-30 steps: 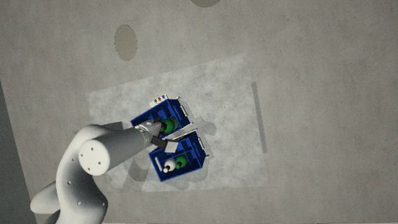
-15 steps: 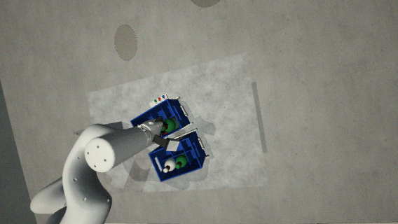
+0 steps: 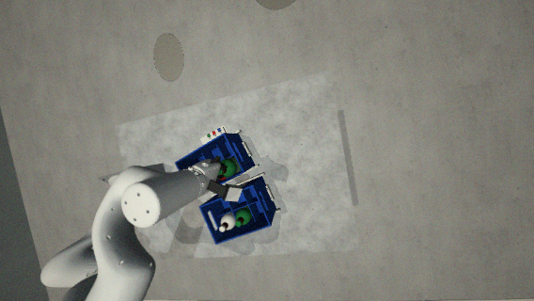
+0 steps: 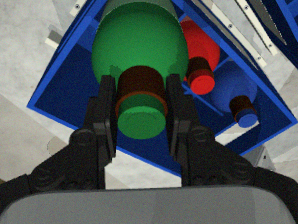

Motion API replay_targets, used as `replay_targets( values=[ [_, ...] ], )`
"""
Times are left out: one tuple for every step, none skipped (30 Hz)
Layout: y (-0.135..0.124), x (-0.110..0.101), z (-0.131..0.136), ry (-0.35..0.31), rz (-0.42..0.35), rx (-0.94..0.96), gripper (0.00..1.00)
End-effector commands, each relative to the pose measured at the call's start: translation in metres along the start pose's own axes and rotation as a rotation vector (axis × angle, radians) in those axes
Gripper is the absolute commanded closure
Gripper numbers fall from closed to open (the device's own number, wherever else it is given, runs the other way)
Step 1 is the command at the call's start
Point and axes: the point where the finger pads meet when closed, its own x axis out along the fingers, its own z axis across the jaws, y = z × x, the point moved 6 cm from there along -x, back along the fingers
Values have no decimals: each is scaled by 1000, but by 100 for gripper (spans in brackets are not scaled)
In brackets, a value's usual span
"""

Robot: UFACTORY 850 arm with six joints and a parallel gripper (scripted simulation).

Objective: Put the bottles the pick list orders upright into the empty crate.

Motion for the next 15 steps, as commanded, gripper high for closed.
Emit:
replay_targets(
  values=[
    [0,2,0,2,1,1,100],
    [0,3,0,2,1,1,100],
    [0,4,0,2,1,1,100],
    [0,5,0,2,1,1,100],
    [0,6,0,2,1,1,100],
    [0,6,0,2,1,1,100],
    [0,6,0,2,1,1,100],
    [0,7,0,2,1,1,100],
    [0,8,0,2,1,1,100],
    [0,9,0,2,1,1,100],
    [0,10,0,2,1,1,100],
    [0,11,0,2,1,1,100],
    [0,12,0,2,1,1,100],
    [0,13,0,2,1,1,100],
    [0,14,0,2,1,1,100]
  ],
)
